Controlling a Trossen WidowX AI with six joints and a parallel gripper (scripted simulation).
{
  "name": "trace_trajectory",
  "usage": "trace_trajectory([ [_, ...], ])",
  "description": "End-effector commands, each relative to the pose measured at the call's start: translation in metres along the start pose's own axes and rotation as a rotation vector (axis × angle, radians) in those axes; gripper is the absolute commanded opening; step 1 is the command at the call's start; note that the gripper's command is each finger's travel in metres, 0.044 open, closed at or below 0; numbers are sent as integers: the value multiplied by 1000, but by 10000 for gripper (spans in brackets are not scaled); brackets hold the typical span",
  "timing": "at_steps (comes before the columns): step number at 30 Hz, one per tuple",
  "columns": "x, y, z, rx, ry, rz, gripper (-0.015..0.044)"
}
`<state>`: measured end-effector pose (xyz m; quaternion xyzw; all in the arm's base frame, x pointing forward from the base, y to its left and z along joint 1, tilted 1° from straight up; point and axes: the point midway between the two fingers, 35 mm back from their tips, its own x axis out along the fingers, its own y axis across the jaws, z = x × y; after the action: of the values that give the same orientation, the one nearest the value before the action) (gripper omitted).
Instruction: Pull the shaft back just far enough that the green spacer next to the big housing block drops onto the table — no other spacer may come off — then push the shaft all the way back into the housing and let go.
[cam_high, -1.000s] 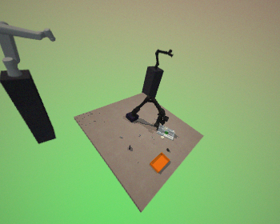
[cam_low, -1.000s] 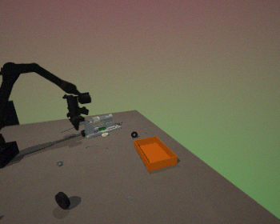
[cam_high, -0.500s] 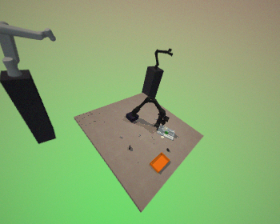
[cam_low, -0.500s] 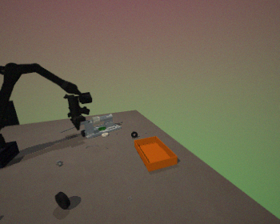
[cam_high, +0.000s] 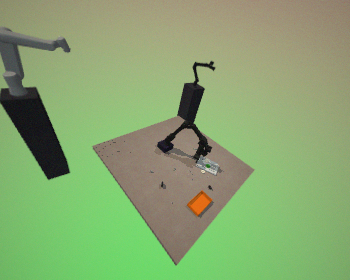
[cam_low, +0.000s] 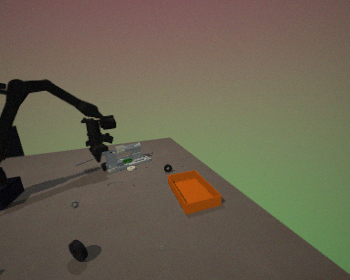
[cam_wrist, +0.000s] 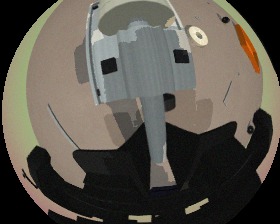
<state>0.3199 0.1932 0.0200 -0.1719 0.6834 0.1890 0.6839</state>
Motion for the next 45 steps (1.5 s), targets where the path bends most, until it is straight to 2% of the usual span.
trace_trajectory([
  [1, -1, 0, 5, -2, -13, -2, 0],
  [45, -2, 0, 20, -2, -14, -2, 0],
])
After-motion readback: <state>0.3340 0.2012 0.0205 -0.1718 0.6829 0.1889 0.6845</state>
